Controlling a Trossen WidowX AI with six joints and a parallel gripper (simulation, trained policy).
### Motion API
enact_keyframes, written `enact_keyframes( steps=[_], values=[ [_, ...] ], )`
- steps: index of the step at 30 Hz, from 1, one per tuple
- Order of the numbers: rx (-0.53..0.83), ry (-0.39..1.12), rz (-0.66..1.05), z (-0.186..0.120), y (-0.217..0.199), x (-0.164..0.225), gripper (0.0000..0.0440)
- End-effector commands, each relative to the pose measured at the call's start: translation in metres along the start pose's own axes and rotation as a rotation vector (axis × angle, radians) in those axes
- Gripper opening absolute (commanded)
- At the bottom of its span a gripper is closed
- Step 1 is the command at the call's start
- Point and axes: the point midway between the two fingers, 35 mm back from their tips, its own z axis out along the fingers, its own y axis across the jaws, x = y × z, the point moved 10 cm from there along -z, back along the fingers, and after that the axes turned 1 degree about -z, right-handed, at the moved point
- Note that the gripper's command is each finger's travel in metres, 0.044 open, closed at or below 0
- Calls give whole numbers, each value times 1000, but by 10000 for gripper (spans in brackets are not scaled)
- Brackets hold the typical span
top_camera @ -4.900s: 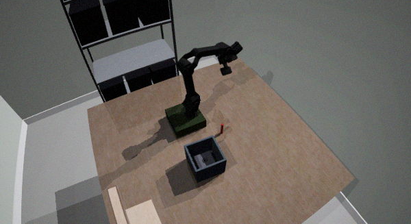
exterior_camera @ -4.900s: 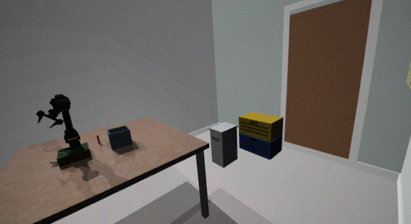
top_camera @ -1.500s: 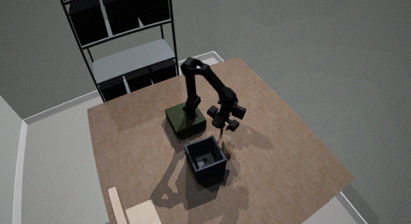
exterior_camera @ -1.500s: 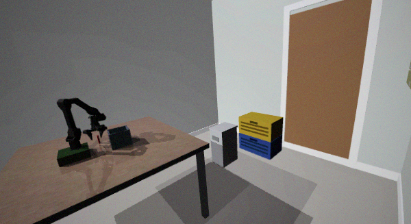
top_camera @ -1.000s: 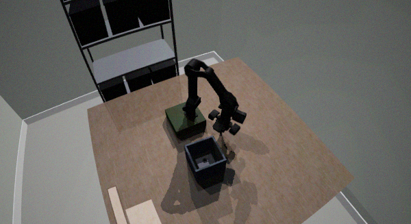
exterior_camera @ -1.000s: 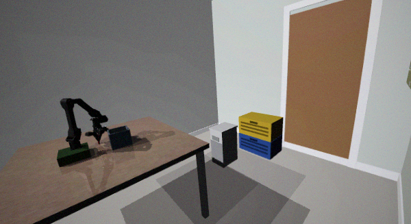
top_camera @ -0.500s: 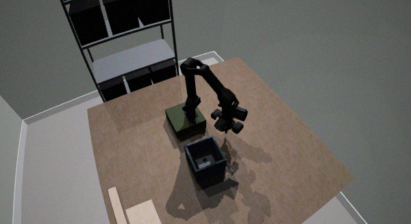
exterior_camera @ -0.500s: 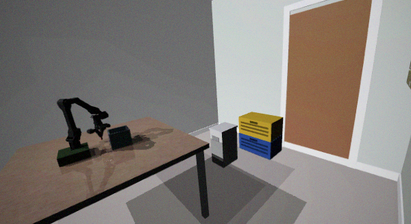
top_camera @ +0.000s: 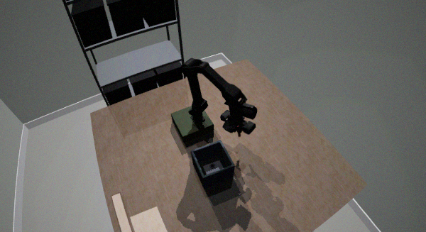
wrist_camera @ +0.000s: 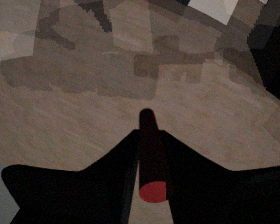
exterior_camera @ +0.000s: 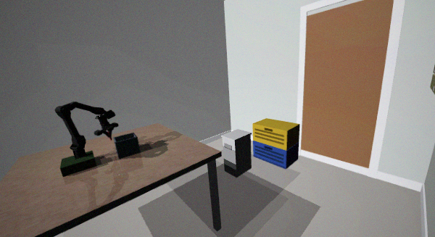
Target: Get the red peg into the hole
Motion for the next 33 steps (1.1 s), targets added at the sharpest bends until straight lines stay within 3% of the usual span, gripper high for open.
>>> enact_keyframes(
  steps=[1,15,33],
  values=[
    [-47,-14,-6,-18,4,-7,0],
    [-108,-105,12,-73,14,-45,0],
    [-34,-185,78,-83,11,-101,0]
  ],
)
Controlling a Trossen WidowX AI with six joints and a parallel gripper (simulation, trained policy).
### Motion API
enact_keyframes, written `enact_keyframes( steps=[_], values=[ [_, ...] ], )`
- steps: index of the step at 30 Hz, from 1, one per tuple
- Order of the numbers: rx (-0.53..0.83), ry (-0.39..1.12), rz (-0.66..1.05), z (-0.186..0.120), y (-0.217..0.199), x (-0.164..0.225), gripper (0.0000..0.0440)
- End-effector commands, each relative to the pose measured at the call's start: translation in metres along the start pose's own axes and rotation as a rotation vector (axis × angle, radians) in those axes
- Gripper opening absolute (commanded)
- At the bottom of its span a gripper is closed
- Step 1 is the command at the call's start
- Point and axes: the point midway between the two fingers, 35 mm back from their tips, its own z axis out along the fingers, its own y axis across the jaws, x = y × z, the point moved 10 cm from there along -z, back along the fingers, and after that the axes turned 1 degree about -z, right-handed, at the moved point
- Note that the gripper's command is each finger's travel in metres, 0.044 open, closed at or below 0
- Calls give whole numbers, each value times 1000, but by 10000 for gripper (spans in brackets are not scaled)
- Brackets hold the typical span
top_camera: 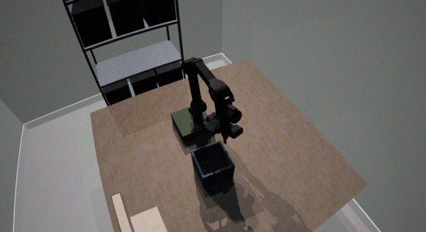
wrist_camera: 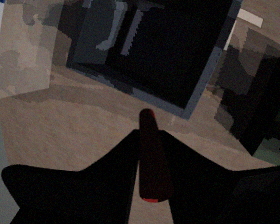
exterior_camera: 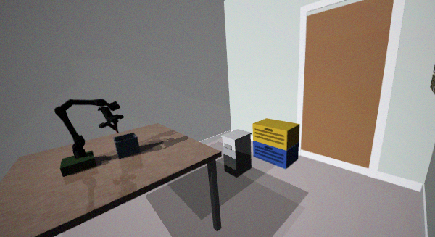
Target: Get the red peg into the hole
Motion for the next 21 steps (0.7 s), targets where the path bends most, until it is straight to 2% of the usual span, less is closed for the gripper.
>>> enact_keyframes(
  steps=[1,21],
  values=[
    [25,-9,5,4,2,-10,0],
    [101,1,33,31,7,-59,0]
  ],
)
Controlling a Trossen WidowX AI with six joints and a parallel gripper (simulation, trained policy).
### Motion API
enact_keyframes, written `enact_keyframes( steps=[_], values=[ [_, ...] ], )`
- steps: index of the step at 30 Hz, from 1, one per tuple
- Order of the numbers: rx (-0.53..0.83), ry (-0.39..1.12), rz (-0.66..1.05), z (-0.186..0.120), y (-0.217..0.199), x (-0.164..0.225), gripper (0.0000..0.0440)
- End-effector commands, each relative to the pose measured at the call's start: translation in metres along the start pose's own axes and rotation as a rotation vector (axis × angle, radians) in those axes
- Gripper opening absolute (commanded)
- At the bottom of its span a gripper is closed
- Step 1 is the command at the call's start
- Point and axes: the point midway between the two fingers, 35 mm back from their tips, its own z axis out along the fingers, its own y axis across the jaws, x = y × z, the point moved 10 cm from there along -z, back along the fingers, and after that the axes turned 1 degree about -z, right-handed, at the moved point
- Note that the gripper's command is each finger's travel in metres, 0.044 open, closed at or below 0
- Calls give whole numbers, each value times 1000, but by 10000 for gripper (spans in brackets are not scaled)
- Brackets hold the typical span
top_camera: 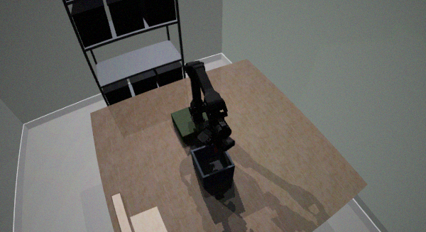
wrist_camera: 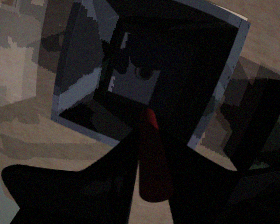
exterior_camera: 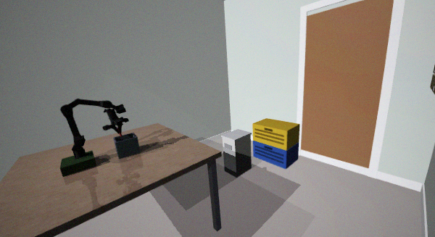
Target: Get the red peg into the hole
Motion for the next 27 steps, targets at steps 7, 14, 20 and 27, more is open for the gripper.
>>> enact_keyframes(
  steps=[7,14,20,27],
  values=[
    [35,18,3,26,3,-19,0],
    [40,37,6,46,6,-28,0],
    [41,47,2,59,8,-34,0],
    [47,61,-19,78,9,-38,0]
  ],
)
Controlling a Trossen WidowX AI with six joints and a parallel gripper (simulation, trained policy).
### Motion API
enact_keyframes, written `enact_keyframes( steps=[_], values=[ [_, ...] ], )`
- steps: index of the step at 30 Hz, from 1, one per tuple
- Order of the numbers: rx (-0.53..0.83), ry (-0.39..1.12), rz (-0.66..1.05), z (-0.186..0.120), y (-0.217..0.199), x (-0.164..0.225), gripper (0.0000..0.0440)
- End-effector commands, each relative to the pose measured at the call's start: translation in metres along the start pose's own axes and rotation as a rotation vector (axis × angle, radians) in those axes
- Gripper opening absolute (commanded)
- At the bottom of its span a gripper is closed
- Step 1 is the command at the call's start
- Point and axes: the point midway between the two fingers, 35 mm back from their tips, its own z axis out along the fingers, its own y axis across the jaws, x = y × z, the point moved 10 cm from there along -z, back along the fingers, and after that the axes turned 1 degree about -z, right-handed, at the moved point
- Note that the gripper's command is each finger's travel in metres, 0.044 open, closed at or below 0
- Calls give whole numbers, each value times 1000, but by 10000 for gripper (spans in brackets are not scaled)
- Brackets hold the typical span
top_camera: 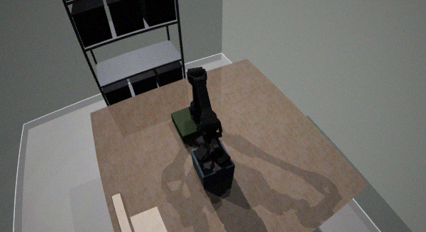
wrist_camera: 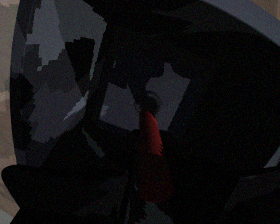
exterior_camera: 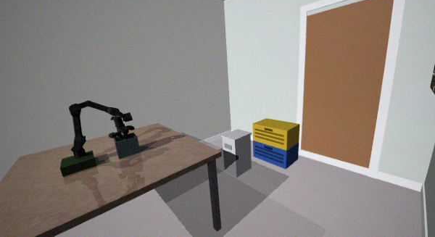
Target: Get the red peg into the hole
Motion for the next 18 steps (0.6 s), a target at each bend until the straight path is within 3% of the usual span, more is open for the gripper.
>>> enact_keyframes(
  steps=[1,7,13,18],
  values=[
    [9,14,-15,12,1,-2,0],
    [22,14,-35,26,3,-5,2],
    [47,20,-57,33,6,-7,105],
    [43,62,-53,29,8,-9,138]
  ],
)
